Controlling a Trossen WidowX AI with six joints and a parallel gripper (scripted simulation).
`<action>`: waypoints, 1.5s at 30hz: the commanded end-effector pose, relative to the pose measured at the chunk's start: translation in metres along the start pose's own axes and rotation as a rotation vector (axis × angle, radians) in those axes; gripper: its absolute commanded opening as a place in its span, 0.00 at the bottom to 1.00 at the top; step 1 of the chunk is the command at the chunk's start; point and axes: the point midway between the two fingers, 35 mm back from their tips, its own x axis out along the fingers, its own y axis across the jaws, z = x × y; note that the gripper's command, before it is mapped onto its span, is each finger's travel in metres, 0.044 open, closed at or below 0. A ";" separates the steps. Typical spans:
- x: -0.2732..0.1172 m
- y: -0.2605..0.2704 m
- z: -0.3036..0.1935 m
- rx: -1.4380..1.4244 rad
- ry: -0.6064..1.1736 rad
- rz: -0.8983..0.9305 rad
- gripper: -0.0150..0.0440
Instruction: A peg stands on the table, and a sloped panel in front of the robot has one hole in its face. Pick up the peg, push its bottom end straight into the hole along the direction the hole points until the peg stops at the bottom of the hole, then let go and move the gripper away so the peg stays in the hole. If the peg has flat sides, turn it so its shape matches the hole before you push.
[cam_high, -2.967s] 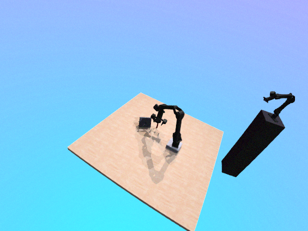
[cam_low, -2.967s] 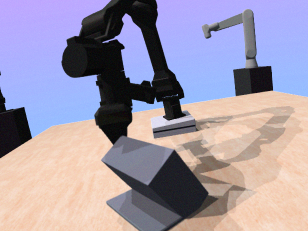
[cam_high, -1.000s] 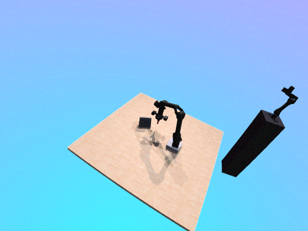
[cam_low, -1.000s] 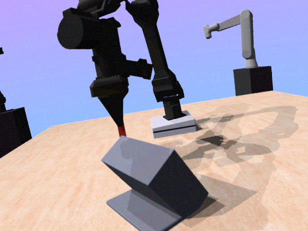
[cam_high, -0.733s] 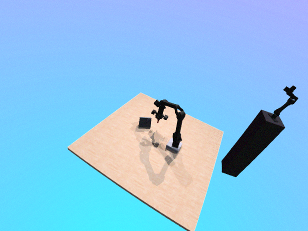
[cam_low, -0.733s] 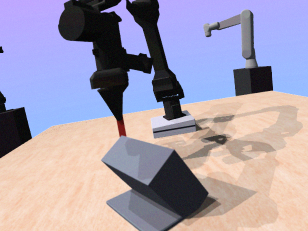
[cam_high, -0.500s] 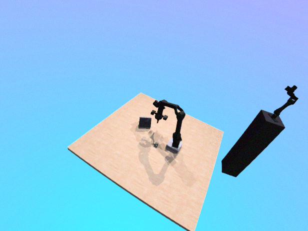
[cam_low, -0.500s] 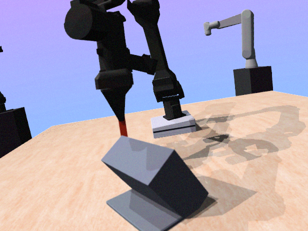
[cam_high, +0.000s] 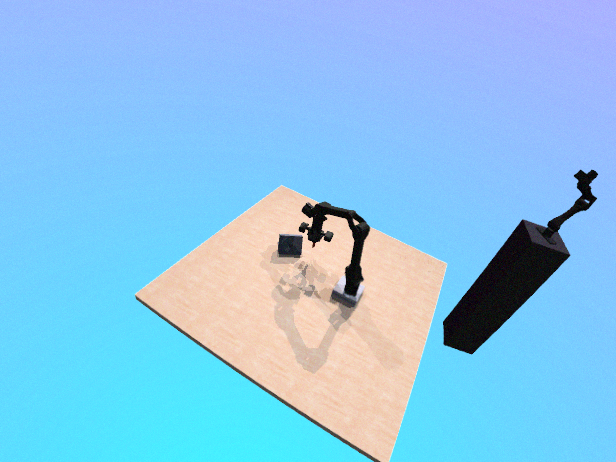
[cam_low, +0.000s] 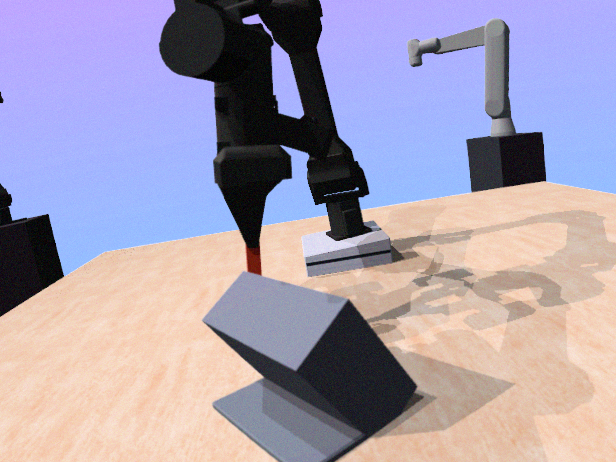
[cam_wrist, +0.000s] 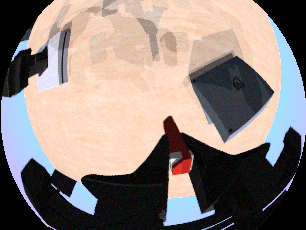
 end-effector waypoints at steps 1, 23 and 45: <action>0.001 -0.002 0.002 -0.005 0.021 0.004 0.25; 0.006 -0.013 0.019 -0.075 0.136 0.014 0.25; 0.008 -0.024 0.037 -0.140 0.254 0.008 0.25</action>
